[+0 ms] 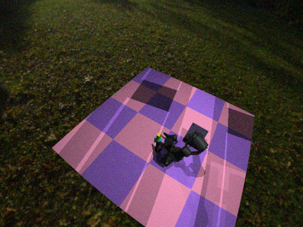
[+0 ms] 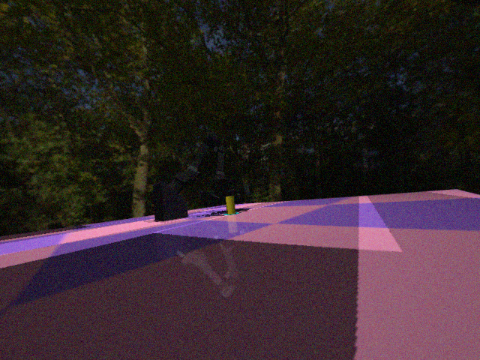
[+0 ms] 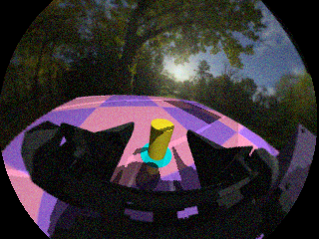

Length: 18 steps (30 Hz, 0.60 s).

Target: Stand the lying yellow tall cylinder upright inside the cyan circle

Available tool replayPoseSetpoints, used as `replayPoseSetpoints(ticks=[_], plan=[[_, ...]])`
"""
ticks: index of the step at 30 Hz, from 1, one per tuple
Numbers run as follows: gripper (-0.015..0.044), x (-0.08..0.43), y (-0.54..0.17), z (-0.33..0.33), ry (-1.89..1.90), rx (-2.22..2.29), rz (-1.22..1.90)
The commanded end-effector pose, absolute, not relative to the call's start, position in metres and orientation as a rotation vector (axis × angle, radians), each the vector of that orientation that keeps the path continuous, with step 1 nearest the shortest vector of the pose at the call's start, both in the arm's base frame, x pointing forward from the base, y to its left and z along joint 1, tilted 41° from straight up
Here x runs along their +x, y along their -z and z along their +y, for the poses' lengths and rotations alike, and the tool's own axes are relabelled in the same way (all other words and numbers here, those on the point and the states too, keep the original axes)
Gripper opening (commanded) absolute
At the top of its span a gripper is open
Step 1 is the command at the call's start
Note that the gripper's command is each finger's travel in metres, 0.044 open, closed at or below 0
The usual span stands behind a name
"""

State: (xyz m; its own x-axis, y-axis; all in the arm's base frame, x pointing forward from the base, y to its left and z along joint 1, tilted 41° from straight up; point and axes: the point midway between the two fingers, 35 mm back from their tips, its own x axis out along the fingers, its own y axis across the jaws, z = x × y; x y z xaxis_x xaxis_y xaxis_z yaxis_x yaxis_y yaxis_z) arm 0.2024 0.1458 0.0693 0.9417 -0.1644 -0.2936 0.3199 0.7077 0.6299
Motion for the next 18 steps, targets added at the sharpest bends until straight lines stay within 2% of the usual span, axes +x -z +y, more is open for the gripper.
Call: replayPoseSetpoints(ticks=[1, 18], plan=[[0.0400, 0.204, -0.079, 0.141, 0.273, 0.742, 0.223], [0.0400, 0.207, -0.122, 0.104, 0.274, 0.744, 0.220]])
